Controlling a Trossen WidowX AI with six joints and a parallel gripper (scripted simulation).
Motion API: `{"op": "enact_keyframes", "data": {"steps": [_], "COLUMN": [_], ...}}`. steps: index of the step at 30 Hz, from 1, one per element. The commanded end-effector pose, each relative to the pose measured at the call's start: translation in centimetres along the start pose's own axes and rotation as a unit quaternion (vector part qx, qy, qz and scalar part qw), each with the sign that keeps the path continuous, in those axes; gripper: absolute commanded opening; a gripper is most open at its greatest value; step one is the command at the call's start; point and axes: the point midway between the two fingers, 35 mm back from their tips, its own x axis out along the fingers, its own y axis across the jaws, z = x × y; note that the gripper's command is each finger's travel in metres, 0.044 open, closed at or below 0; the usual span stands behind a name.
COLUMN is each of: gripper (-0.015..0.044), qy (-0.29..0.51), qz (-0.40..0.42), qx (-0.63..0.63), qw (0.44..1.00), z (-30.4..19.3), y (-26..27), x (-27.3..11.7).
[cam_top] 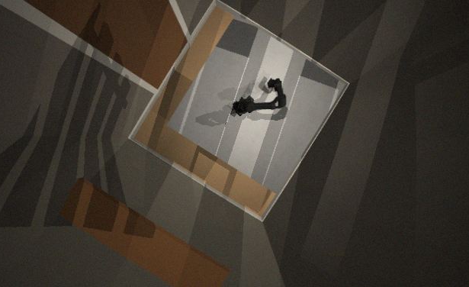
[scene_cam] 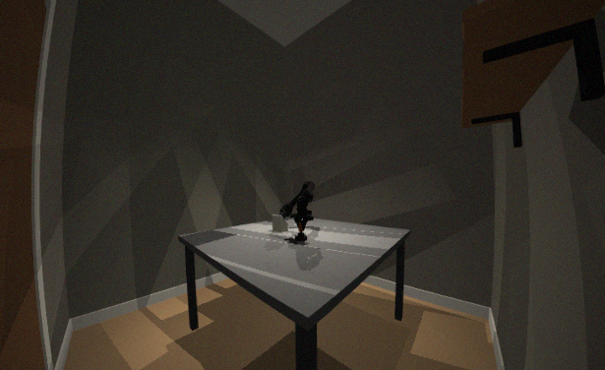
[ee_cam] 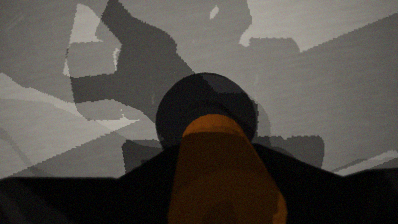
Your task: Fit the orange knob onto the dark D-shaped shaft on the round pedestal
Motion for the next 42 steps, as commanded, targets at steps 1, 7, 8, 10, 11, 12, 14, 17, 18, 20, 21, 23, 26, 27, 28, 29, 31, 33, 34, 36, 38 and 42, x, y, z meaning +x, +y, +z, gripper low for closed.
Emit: {"op": "enact_keyframes", "data": {"steps": [1,7,8,10,11,12,14,17,18,20,21,23,26,27,28,29,31,33,34,36,38,42], "gripper": [0.0000,0.0000,0.0000,0.0000,0.0000,0.0000,0.0000,0.0000,0.0000,0.0000,0.0000,0.0000,0.0000,0.0000,0.0000,0.0000,0.0000,0.0000,0.0000,0.0000,0.0000,0.0000], "qy": [0.000,0.000,0.000,0.000,0.000,0.000,0.000,0.000,0.000,0.000,0.000,0.000,0.000,0.000,0.000,0.000,0.000,0.000,0.000,0.000,0.000,0.000], "qz": [-0.003,-0.003,-0.003,-0.003,-0.003,-0.003,-0.003,-0.003,-0.003,-0.003,-0.003,-0.003,-0.003,-0.003,-0.003,-0.003,-0.003,-0.003,-0.003,-0.003,-0.003,-0.003], "qx": [-0.004,-0.004,-0.004,-0.004,-0.004,-0.004,-0.004,-0.004,-0.004,-0.004,-0.004,-0.004,-0.004,-0.004,-0.004,-0.009,-0.031,-0.067,-0.088,-0.109,-0.109,-0.109], "qw": [1.000,1.000,1.000,1.000,1.000,1.000,1.000,1.000,1.000,1.000,1.000,1.000,1.000,1.000,1.000,1.000,1.000,0.998,0.996,0.994,0.994,0.994], "z": [-0.13,-0.24,-0.25,-0.29,-0.31,-0.33,-0.33,-0.31,-0.34,-0.34,-0.34,-0.35,-0.30,-0.28,-0.25,-0.24,-0.22,-0.19,-0.15,-0.09,-0.09,-0.11], "y": [-0.09,0.06,0.10,0.21,0.28,0.36,0.42,0.40,0.42,0.42,0.42,0.43,0.36,0.33,0.30,0.30,0.28,0.23,0.16,0.01,-0.12,-0.12], "x": [-0.03,-0.08,-0.09,-0.10,-0.11,-0.12,-0.17,0.19,0.19,0.19,0.19,0.10,-0.14,-0.20,-0.26,-0.26,-0.29,-0.33,-0.36,-0.39,-0.34,-0.05]}}
